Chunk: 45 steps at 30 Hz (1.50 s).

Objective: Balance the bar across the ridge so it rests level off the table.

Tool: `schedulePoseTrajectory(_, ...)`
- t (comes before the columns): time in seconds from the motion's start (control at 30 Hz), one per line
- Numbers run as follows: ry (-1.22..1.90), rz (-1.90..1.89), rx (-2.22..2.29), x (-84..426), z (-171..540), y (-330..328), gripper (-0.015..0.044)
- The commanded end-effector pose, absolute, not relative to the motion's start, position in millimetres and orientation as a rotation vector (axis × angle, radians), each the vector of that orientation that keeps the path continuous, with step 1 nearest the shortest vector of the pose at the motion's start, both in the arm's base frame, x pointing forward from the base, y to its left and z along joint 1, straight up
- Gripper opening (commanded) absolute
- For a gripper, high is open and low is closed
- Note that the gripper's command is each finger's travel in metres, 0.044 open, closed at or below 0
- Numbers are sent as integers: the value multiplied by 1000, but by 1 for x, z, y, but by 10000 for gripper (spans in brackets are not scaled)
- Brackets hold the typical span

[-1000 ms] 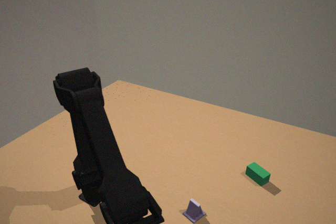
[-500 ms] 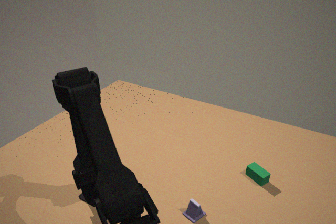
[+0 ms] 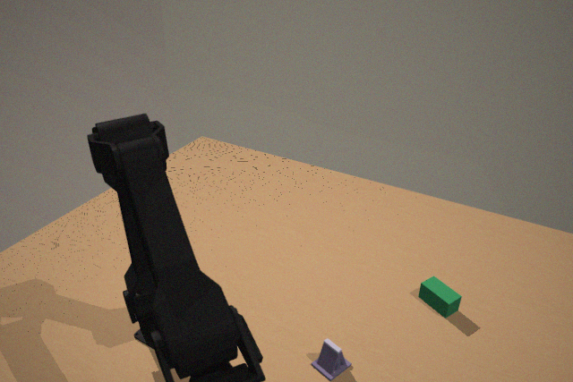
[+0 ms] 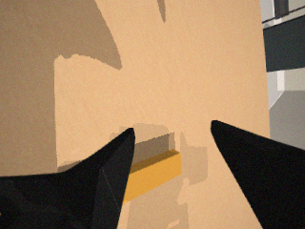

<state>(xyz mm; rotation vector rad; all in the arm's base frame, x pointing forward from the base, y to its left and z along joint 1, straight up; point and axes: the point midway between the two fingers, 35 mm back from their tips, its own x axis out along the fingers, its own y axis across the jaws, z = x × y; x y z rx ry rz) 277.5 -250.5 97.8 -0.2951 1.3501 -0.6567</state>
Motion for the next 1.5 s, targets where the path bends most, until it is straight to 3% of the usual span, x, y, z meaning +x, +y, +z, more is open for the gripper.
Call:
schedulePoseTrajectory(0.0, 1397, -550, -353, 276, 99, -247, 315)
schedulePoseTrajectory(0.73, 1548, 181, -690, 258, 101, -215, 315)
schedulePoseTrajectory(1.47, 1374, 877, -960, 238, 115, -177, 315)
